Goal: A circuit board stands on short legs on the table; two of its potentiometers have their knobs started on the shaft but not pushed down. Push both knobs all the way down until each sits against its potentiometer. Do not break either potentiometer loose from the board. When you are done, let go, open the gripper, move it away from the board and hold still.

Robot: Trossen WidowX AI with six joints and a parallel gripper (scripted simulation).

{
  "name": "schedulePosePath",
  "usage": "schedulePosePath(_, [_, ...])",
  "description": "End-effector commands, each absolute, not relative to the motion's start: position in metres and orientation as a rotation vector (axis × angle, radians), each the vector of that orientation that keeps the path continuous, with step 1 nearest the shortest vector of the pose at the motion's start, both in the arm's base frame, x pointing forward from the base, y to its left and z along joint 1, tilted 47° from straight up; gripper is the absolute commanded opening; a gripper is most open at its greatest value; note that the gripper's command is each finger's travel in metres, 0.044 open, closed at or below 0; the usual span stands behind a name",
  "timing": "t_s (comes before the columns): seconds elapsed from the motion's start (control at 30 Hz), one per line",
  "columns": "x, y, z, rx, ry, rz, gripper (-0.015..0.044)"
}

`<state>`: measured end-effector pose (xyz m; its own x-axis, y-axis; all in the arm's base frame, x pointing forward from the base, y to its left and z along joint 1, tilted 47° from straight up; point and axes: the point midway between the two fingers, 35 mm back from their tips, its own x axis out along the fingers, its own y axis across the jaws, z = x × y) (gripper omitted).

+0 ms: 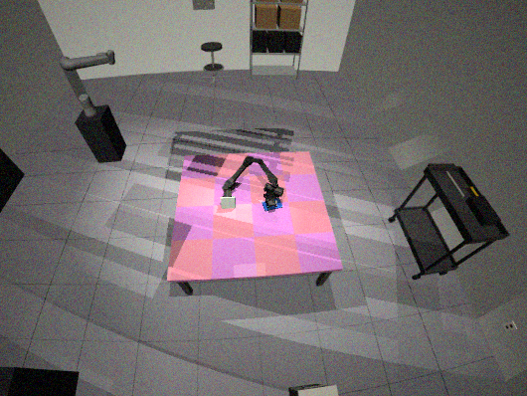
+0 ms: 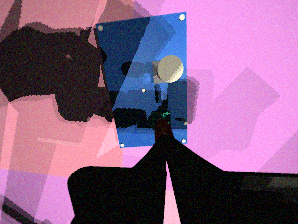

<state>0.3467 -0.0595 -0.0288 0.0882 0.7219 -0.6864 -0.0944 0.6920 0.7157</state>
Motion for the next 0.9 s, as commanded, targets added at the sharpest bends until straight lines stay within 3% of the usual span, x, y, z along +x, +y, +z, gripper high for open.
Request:
schedulePosePath(0.0, [0.3463,-0.0582,-0.0295,0.584,1.360,0.660,0.0000])
schedulePosePath(0.87, [0.3466,-0.0561,-0.0315,0.584,1.359,0.660,0.0000])
